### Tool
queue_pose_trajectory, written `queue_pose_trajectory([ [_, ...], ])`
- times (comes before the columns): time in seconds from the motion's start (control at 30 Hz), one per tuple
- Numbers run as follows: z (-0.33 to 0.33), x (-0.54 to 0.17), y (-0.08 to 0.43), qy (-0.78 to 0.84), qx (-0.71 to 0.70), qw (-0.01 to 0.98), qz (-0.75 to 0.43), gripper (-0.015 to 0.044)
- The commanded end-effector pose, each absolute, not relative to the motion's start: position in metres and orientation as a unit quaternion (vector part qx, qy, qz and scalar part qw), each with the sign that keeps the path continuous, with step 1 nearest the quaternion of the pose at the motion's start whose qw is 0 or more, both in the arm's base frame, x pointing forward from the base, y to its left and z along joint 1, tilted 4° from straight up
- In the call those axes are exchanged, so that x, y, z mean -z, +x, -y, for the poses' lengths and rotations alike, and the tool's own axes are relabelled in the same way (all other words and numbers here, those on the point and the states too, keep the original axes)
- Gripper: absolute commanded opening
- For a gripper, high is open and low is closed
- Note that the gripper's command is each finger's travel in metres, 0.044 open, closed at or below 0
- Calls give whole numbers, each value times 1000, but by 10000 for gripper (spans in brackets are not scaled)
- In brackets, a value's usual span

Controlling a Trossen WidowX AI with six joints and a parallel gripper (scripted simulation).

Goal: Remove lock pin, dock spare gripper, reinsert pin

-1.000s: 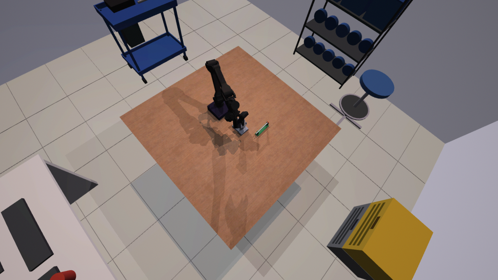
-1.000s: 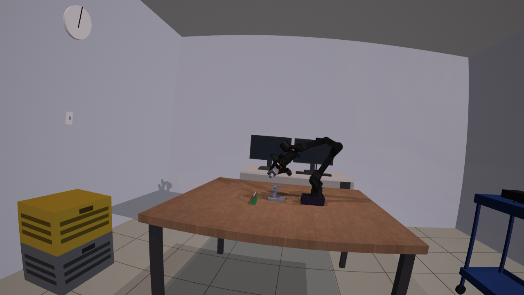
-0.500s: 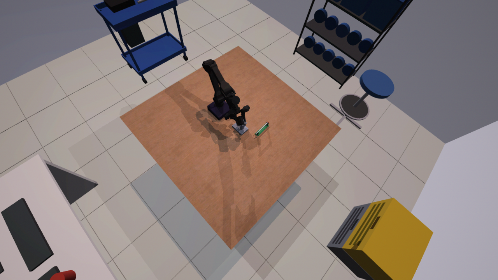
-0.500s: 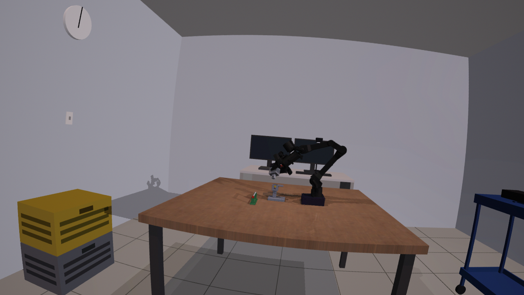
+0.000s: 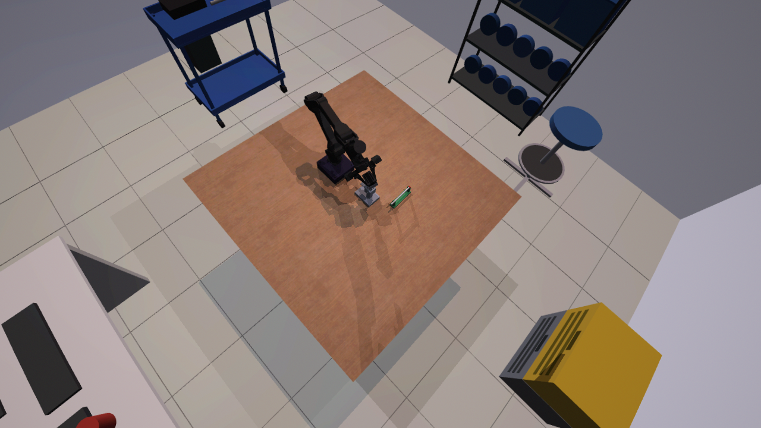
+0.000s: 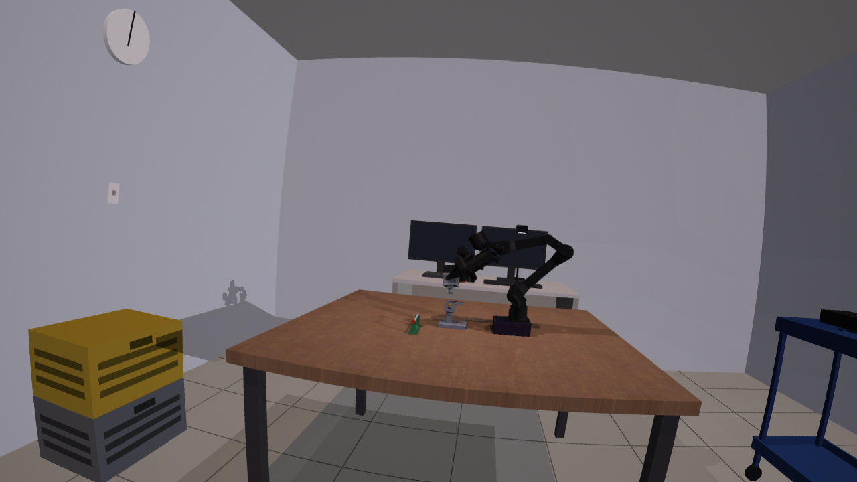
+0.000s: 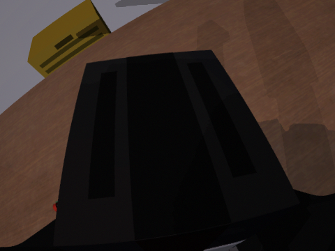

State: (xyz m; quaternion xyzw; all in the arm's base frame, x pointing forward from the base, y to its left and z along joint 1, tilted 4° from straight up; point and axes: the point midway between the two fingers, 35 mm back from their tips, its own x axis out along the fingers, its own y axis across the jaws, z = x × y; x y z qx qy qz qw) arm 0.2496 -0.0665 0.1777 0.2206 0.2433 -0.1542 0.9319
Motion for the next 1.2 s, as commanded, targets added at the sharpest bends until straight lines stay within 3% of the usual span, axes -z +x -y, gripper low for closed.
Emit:
queue_pose_trajectory([
  [0.0, 61, -182, 248, 159, 134, 950, -232, 0],
  [0.37, 50, -184, 243, 21, 92, 971, -218, 0],
  [1.17, 51, -161, 246, 12, 92, 972, -218, 0],
])
